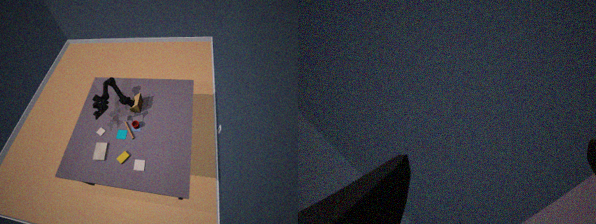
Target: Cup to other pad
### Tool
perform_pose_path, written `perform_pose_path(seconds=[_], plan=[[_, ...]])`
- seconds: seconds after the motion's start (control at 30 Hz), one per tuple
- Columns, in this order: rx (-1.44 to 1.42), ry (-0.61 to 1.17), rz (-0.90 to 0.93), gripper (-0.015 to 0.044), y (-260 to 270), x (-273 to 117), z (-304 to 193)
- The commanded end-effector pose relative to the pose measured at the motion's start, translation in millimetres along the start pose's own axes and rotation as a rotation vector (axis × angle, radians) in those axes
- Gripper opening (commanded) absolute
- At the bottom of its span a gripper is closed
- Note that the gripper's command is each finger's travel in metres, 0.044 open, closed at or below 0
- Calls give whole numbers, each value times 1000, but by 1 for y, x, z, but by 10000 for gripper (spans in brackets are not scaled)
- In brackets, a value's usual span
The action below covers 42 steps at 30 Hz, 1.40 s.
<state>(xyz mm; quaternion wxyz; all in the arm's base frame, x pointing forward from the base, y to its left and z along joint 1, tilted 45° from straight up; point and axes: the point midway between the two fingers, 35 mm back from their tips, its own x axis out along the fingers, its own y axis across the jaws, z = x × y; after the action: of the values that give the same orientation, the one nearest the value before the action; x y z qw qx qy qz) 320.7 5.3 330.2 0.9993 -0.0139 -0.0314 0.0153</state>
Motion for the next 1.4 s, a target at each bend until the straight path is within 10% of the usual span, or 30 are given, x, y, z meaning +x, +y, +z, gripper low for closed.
perform_pose_path(seconds=[0.0,0.3,0.53,0.83,1.37], plan=[[14,15,0,374,1,2,-3],[534,725,-260,148,37,20,-178],[622,1099,-785,148,53,-38,-284],[319,1038,-1426,148,42,-121,-327],[310,1032,-1434,148,36,-124,-336]])
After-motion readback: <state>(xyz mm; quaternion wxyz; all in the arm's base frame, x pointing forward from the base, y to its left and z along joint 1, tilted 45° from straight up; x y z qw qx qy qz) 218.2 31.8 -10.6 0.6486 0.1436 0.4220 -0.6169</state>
